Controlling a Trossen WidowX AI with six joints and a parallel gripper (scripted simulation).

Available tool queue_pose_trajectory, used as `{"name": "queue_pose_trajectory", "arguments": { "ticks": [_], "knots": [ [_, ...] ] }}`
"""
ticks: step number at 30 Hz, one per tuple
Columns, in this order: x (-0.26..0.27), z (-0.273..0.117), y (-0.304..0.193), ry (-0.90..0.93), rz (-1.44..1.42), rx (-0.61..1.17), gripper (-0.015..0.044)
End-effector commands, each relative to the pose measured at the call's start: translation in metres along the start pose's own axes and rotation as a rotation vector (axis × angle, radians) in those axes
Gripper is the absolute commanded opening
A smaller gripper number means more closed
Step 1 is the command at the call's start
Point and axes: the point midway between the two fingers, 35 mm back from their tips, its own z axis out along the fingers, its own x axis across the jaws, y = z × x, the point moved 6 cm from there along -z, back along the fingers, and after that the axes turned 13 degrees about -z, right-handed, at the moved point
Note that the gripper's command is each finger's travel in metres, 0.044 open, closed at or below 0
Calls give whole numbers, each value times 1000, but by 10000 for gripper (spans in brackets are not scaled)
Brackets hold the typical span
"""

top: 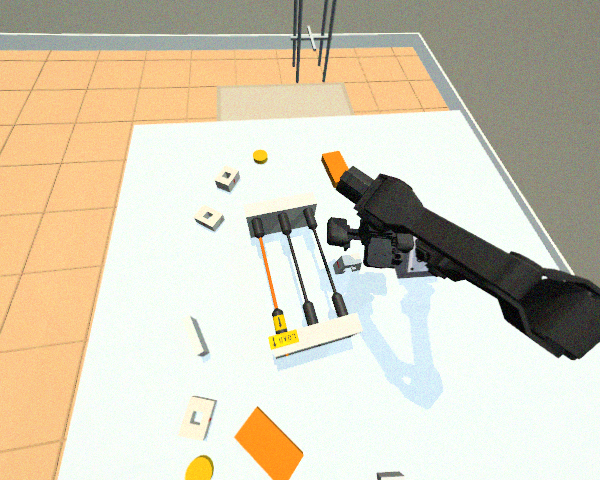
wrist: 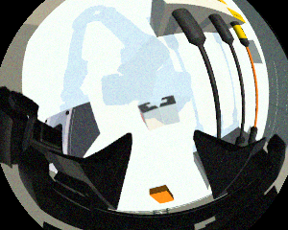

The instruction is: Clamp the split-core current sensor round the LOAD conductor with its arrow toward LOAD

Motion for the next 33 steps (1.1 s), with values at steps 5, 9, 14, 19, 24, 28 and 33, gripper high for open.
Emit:
{"name": "queue_pose_trajectory", "arguments": {
  "ticks": [5, 9, 14, 19, 24, 28, 33],
  "knots": [
    [-10, 3, 2, 42, -258, 9, 320],
    [-11, 10, 1, 42, -258, 9, 320],
    [-11, 18, 1, 42, -258, 10, 320],
    [-11, 26, 1, 41, -258, 10, 320],
    [-10, 35, 1, 41, -258, 10, 320],
    [-10, 41, 1, 41, -258, 9, 320],
    [-9, 49, 1, 41, -258, 7, 320]
  ]
}}
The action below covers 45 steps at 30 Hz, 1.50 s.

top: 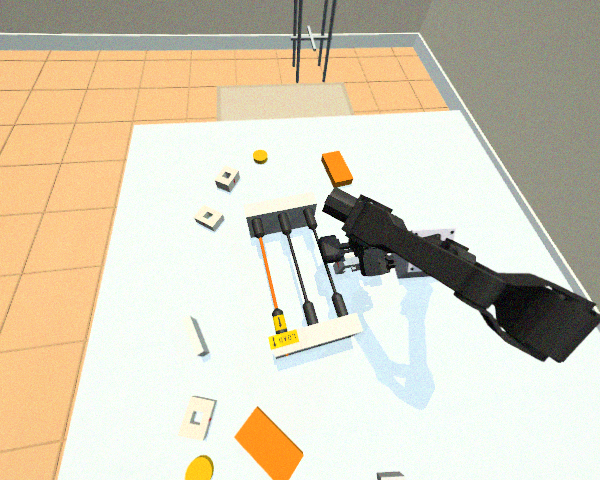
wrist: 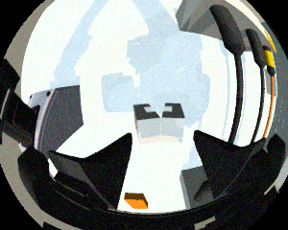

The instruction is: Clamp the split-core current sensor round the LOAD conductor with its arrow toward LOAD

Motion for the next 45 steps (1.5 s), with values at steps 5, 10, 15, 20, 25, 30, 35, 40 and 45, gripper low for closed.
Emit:
{"name": "queue_pose_trajectory", "arguments": {
  "ticks": [5, 10, 15, 20, 25, 30, 35, 40, 45],
  "knots": [
    [2, 13, 2, -1, 6, -7, 320],
    [1, 10, 1, 0, -1, -2, 293],
    [1, 10, 1, 0, -1, -2, 260],
    [1, 10, 1, 0, -1, -2, 227],
    [1, 9, 1, 0, 0, -2, 174],
    [-2, -7, -2, 1, 2, 3, 42],
    [-4, -34, -5, 2, 5, 6, 0],
    [-5, -59, -6, 3, 6, 6, 0],
    [-5, -83, -6, 3, 7, 2, 0]
  ]
}}
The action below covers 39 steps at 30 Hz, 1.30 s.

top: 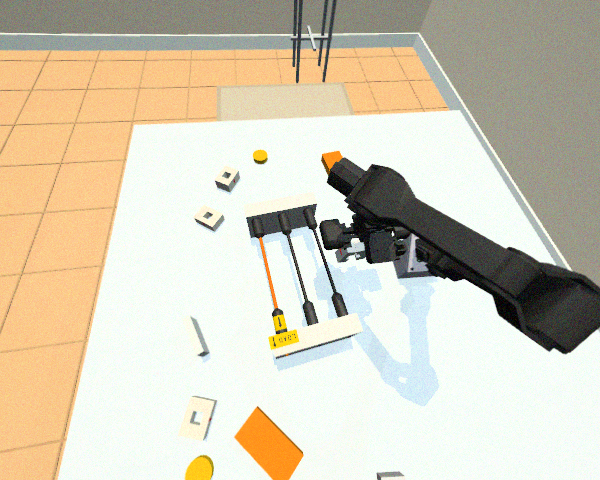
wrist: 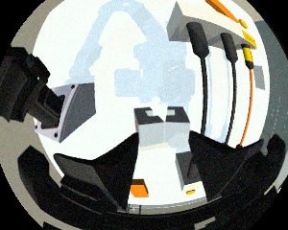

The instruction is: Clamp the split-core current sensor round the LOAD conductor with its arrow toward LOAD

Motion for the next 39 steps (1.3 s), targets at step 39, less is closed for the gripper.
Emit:
{"name": "queue_pose_trajectory", "arguments": {
  "ticks": [39],
  "knots": [
    [-46, -39, -16, -95, 903, 14, 0]
  ]
}}
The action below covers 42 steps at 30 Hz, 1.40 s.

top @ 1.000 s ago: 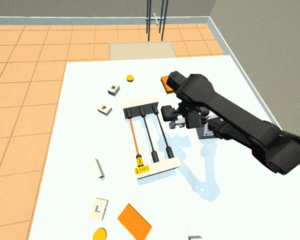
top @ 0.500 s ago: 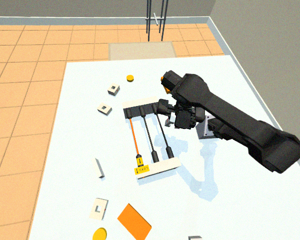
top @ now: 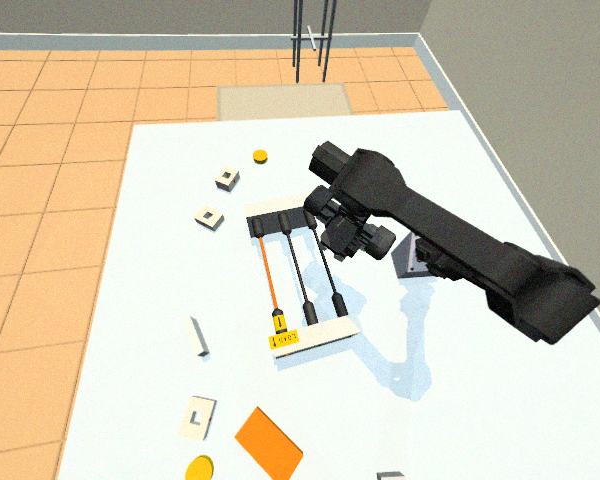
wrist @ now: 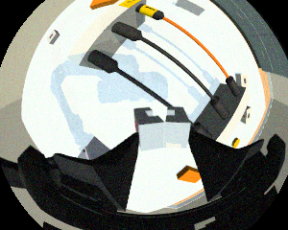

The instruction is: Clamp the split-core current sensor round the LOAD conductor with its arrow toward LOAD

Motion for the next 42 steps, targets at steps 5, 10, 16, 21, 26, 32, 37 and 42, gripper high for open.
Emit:
{"name": "queue_pose_trajectory", "arguments": {
  "ticks": [5, 10, 16, 21, 26, 32, 37, 42],
  "knots": [
    [-13, -1, 8, -29, 225, -13, 0],
    [-20, 0, 12, -39, 373, -23, 0],
    [-28, 1, 18, -48, 550, -40, 0],
    [-35, 2, 23, -53, 698, -55, 0],
    [-41, 3, 28, -56, 844, -72, 0],
    [-49, 4, 34, -54, 1020, -94, 0],
    [-55, 5, 40, -50, 1166, -114, 0],
    [-61, 7, 46, -42, 1312, -133, 0]
  ]
}}
